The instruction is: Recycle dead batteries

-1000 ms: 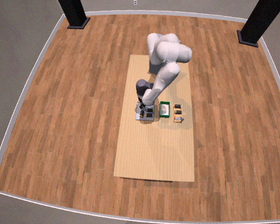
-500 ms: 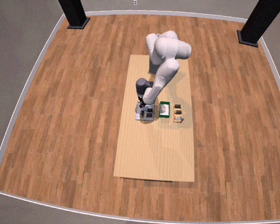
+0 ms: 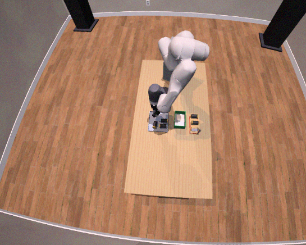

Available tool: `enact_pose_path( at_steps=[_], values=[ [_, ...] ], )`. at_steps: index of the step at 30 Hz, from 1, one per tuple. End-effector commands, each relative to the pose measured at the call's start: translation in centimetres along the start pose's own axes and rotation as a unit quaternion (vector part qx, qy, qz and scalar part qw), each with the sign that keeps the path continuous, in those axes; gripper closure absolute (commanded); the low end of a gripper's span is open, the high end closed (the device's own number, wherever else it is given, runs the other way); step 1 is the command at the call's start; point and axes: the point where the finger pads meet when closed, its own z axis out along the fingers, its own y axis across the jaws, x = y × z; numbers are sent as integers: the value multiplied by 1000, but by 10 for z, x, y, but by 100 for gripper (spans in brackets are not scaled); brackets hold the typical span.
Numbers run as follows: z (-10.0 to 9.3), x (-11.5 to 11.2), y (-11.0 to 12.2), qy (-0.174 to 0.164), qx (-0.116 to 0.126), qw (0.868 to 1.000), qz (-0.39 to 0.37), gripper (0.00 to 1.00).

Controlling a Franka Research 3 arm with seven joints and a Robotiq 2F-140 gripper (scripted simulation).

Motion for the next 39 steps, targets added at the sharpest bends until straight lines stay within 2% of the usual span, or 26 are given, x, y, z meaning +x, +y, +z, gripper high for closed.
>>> enact_pose_path(
  at_steps=[1,3,5,15,27,29,32,34,37,39],
  values=[
    [-11,-1,-2,-1,4,1000,18,84],
    [-19,-1,-2,-1,4,1000,18,84],
    [-19,-1,-2,-1,4,1000,18,84],
    [-53,-1,-1,-1,4,1000,18,84],
    [-56,-1,-1,-1,4,1000,22,84],
    [-56,-1,-1,-1,4,999,43,84],
    [-56,-1,-1,-1,4,993,118,84],
    [-56,-1,-1,-1,3,982,186,84],
    [-56,-1,-1,-2,3,958,288,84],
    [-56,-1,-1,-2,3,958,288,84]
  ],
)
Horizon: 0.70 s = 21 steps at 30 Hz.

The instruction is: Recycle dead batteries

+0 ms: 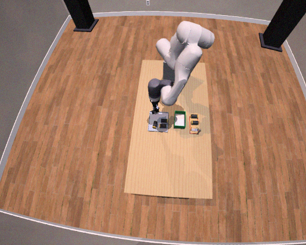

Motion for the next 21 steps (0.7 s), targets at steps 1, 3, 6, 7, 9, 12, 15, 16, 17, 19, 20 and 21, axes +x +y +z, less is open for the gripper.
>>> enact_pose_path(
  at_steps=[1,3,6,7,9,12,15,16,17,19,20,21],
  values=[
    [0,1,-1,2,0,984,177,84],
    [0,1,-1,2,0,976,219,84],
    [0,1,-1,2,0,970,242,84],
    [0,1,-1,2,0,970,242,84],
    [0,1,-1,2,0,970,242,84],
    [0,1,-1,2,0,970,242,84],
    [0,1,0,2,0,970,242,84],
    [0,1,0,2,0,970,242,84],
    [0,1,0,2,0,970,242,84],
    [0,3,1,2,0,970,242,84],
    [0,4,2,2,0,970,242,84],
    [0,5,3,2,0,970,242,84]
  ],
)
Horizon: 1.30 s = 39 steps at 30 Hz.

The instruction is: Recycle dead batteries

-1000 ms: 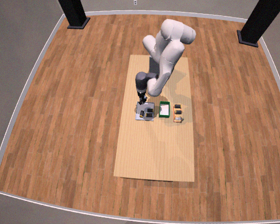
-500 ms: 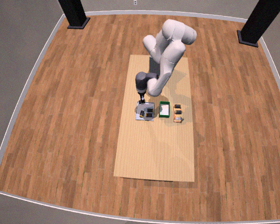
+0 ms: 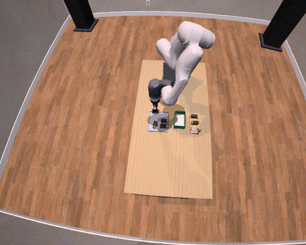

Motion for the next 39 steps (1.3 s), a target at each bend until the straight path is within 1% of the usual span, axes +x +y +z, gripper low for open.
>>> enact_pose_path(
  at_steps=[1,6,11,13,14,18,22,25,28,30,34,36,39],
  values=[
    [0,6,2,0,0,999,32,84],
    [0,27,8,0,0,999,32,84],
    [0,62,18,0,0,999,32,84],
    [0,62,18,0,0,999,32,84],
    [0,71,21,0,0,999,32,84],
    [0,110,32,0,0,999,32,84],
    [0,158,46,0,0,999,32,84],
    [0,202,60,0,0,999,32,84],
    [0,256,75,0,0,999,32,84],
    [0,256,75,0,0,999,32,84],
    [0,314,92,0,0,999,32,84],
    [0,326,96,0,0,999,32,84],
    [0,338,100,0,0,999,32,84]
  ],
)
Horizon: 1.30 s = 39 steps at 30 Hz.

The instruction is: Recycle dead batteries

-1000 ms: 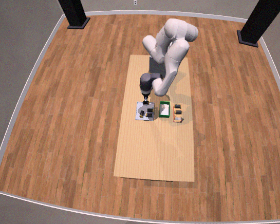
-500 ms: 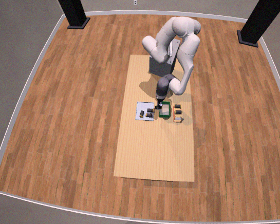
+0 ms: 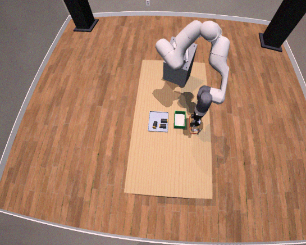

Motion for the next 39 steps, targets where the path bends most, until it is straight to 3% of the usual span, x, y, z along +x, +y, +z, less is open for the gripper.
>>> enact_pose_path(
  at_steps=[1,12,39],
  values=[
    [4,14,-5,1,18,995,96,84],
    [4,26,0,1,18,995,96,84],
    [5,27,1,1,18,996,88,84]
  ],
)
